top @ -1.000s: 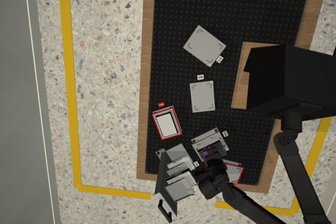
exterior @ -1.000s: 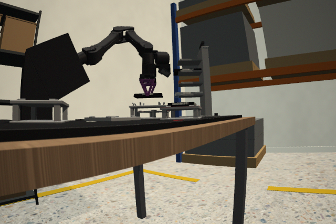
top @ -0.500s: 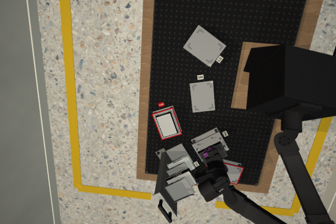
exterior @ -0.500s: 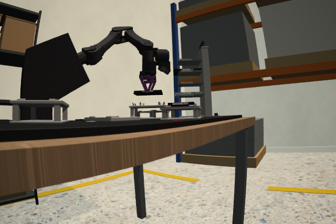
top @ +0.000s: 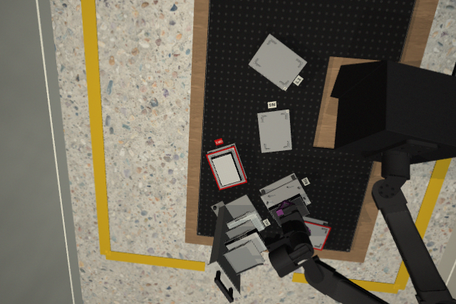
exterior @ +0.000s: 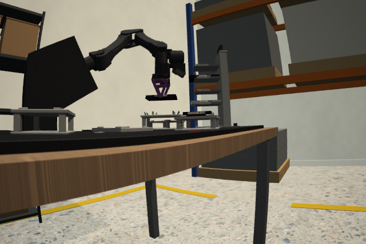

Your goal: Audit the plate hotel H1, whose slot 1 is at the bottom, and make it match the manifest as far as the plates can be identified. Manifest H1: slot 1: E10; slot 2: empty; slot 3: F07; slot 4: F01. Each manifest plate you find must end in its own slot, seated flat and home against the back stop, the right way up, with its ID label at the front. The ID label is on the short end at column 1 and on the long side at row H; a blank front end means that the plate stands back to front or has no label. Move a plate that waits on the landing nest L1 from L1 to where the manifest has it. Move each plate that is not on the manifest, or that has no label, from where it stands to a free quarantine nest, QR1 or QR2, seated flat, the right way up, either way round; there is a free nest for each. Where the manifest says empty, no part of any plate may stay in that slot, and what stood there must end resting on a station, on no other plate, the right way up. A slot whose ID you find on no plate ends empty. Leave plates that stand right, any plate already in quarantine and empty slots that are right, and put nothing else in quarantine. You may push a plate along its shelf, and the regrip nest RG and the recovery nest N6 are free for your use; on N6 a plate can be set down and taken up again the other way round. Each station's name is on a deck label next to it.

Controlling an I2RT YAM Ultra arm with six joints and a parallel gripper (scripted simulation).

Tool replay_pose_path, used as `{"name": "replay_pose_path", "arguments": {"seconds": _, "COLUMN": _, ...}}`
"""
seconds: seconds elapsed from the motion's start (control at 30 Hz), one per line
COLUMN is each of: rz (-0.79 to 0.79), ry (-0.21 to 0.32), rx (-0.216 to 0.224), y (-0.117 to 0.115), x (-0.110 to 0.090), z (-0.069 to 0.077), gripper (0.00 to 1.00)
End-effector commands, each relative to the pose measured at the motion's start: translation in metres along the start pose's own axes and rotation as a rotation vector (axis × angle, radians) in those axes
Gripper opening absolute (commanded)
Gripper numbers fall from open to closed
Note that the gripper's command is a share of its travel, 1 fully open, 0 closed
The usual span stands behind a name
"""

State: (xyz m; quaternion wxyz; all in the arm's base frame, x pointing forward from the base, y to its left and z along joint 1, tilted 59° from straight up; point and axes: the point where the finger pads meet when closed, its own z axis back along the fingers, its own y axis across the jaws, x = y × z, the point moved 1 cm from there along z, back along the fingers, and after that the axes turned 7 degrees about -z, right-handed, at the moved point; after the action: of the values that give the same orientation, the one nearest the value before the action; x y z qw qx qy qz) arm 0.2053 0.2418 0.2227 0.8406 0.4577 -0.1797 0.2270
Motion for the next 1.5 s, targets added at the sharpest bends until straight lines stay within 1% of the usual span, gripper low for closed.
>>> {"name": "replay_pose_path", "arguments": {"seconds": 0.0, "rz": 0.002, "ry": -0.011, "rx": 0.0, "y": 0.001, "x": 0.003, "z": 0.011, "gripper": 0.86}}
{"name": "replay_pose_path", "arguments": {"seconds": 0.43, "rz": 0.002, "ry": -0.01, "rx": -0.001, "y": 0.001, "x": 0.002, "z": 0.045, "gripper": 0.86}}
{"name": "replay_pose_path", "arguments": {"seconds": 0.5, "rz": 0.002, "ry": -0.01, "rx": -0.001, "y": 0.001, "x": 0.002, "z": 0.045, "gripper": 0.86}}
{"name": "replay_pose_path", "arguments": {"seconds": 1.0, "rz": 0.002, "ry": -0.009, "rx": -0.002, "y": 0.001, "x": 0.002, "z": 0.085, "gripper": 0.86}}
{"name": "replay_pose_path", "arguments": {"seconds": 1.07, "rz": 0.002, "ry": -0.009, "rx": -0.002, "y": 0.001, "x": 0.002, "z": 0.085, "gripper": 0.86}}
{"name": "replay_pose_path", "arguments": {"seconds": 1.37, "rz": 0.001, "ry": -0.009, "rx": -0.002, "y": 0.001, "x": 0.001, "z": 0.109, "gripper": 0.86}}
{"name": "replay_pose_path", "arguments": {"seconds": 1.47, "rz": 0.001, "ry": -0.009, "rx": -0.002, "y": 0.001, "x": 0.001, "z": 0.11, "gripper": 0.86}}
